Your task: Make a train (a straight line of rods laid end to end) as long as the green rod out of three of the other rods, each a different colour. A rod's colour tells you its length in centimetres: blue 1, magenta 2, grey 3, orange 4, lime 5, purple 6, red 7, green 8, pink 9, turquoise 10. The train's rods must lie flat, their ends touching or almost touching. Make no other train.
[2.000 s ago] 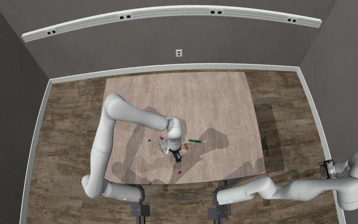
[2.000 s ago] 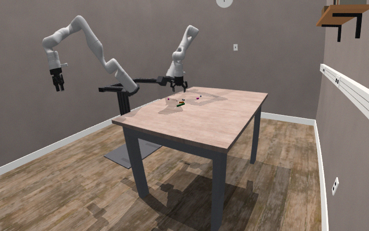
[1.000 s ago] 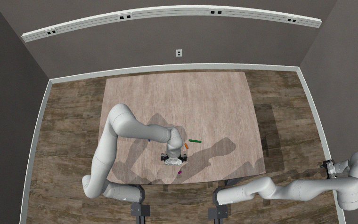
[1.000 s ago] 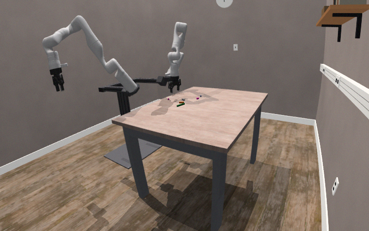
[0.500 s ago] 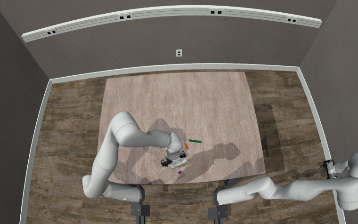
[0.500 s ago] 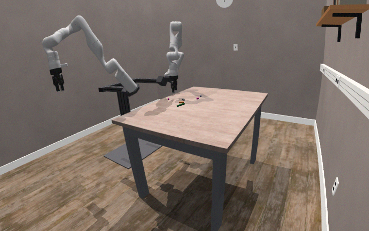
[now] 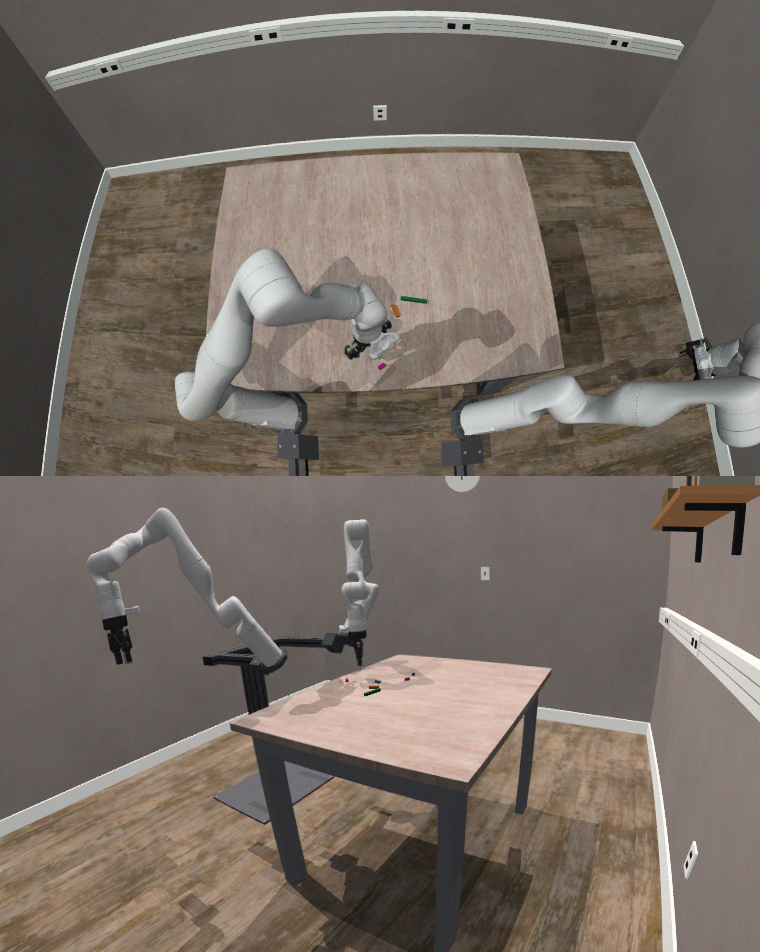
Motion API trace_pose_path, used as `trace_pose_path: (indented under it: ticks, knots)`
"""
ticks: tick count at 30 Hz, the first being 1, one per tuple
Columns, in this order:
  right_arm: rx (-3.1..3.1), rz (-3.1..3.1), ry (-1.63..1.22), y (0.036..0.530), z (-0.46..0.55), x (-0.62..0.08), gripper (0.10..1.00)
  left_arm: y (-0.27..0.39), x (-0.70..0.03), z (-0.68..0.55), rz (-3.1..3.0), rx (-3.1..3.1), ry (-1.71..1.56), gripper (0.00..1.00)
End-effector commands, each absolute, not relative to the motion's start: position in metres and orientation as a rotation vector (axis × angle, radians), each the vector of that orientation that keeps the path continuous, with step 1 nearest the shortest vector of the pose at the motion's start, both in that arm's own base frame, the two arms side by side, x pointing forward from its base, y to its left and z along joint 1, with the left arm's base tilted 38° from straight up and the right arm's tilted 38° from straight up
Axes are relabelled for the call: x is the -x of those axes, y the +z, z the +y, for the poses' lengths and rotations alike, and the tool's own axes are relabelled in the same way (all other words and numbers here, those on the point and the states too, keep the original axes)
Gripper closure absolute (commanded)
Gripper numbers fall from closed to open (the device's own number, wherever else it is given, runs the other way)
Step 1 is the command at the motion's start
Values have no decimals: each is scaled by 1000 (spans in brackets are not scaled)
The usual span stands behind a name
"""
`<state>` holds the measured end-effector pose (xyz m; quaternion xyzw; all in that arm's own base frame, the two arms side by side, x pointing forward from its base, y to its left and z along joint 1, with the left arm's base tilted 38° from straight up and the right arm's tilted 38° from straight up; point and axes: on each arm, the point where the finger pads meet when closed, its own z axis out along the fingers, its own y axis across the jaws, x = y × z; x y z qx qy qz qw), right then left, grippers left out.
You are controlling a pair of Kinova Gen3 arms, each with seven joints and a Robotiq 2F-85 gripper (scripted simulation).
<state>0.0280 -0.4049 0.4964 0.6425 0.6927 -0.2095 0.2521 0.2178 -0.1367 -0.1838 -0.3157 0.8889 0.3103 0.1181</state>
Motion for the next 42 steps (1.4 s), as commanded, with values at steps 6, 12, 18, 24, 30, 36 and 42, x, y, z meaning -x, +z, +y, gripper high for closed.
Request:
trace_pose_path:
  ticks: [6,12,18,24,30,36,42]
  knots:
    - [-1747,1883,-570,497,-405,-28,99,-183,-218,-138,2557,991,881,1]
    - [-1747,1883,-570,497,-405,-28,99,-183,-219,-138,2531,1031,865,1]
    - [-1747,1883,-570,497,-405,-28,99,-183,-219,-139,2521,1046,859,1]
    - [-1747,1883,-570,497,-405,-28,99,-183,-219,-139,2520,1047,859,1]
    - [-1747,1883,-570,497,-405,-28,99,-183,-219,-139,2519,1047,859,1]
    - [-1747,1883,-570,497,-405,-28,99,-183,-219,-139,2519,1047,859,1]
    - [-1747,1883,-570,497,-405,-28,99,-183,-219,-139,2519,1047,859,1]
